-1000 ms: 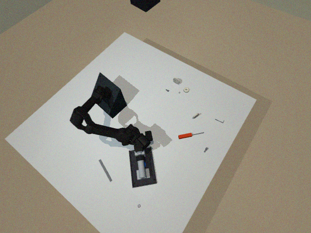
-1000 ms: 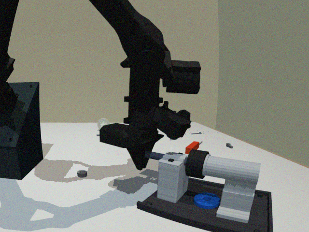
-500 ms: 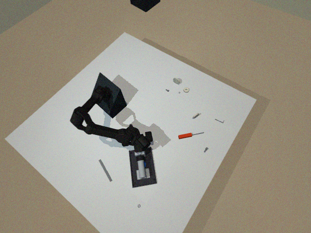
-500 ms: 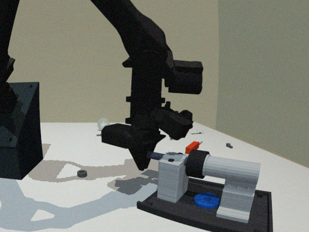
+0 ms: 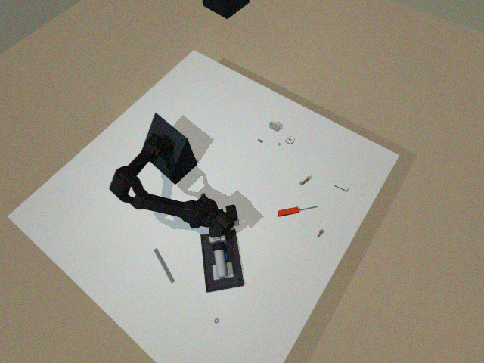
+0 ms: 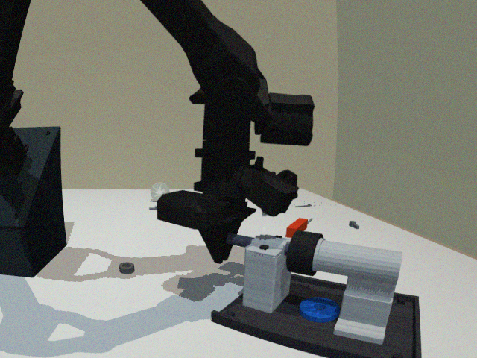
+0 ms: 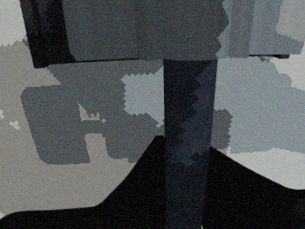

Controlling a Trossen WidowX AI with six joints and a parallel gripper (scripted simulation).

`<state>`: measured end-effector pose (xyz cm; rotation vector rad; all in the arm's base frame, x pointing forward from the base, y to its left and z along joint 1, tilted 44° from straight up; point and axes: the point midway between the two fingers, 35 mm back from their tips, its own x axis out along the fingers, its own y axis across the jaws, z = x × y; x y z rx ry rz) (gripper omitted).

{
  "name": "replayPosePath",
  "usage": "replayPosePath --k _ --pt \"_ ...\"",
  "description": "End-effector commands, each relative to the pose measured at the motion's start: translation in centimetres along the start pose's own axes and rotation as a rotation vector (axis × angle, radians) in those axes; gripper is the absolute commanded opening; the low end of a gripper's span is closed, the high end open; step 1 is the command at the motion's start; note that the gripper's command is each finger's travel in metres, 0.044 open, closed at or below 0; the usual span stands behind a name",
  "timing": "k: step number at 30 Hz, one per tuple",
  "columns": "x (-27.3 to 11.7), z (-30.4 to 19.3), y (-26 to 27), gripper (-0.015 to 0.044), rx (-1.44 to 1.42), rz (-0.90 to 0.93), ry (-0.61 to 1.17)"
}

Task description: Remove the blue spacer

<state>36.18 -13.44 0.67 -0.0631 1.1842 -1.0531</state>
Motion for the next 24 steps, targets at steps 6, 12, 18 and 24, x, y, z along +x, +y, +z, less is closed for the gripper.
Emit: replayPosePath --k 6,12,18,24 --pt "-0.14 0.65 -0.01 0.0 0.009 0.001 -0.015" --pt "-0.14 0.62 -0.01 0.0 0.01 0.001 -0.016" --pt "-0.14 0.56 -0.01 0.0 0.01 0.001 -0.016" --pt "-0.14 0.51 -0.01 0.0 0.01 0.001 -0.016"
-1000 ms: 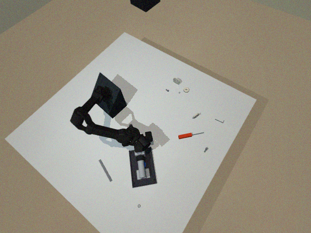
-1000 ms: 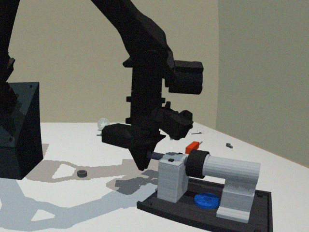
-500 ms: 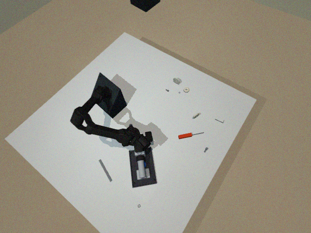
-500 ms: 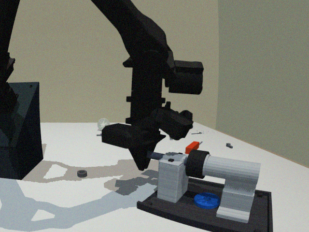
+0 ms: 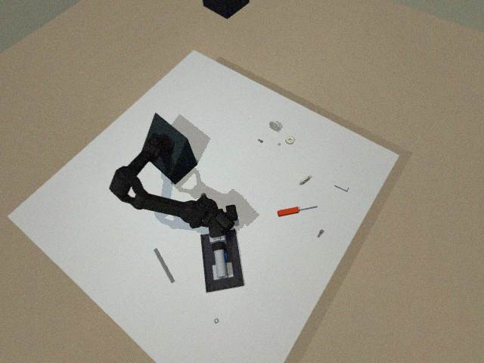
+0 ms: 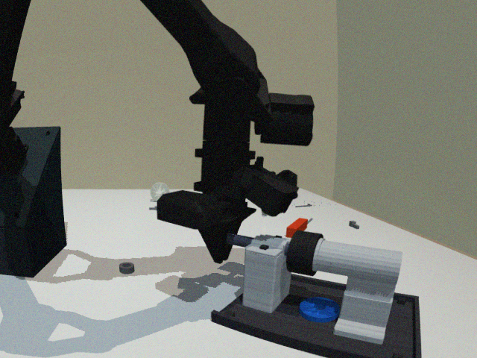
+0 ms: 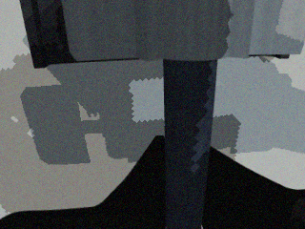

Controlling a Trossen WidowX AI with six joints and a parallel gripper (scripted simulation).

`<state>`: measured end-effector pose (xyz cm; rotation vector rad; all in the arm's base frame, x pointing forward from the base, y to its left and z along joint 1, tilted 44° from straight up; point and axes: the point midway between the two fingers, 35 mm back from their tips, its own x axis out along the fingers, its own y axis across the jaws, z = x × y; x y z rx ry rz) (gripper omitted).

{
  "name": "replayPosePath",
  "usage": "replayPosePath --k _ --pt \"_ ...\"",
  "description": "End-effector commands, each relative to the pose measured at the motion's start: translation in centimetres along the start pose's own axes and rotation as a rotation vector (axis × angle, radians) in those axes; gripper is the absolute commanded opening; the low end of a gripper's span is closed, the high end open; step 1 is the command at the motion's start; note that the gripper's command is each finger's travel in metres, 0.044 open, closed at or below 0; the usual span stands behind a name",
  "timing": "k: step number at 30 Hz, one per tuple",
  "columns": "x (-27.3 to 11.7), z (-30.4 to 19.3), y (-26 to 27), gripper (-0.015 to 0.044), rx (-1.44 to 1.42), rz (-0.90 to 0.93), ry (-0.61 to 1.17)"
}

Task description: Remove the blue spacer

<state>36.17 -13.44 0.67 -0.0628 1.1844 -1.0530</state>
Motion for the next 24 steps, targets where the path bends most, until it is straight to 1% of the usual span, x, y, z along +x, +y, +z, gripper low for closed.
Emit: replayPosePath --k 1,24 --pt "-0.14 0.5 -0.01 0.0 0.01 0.001 -0.016" --pt "-0.13 0.3 -0.01 0.0 0.01 0.001 -0.016"
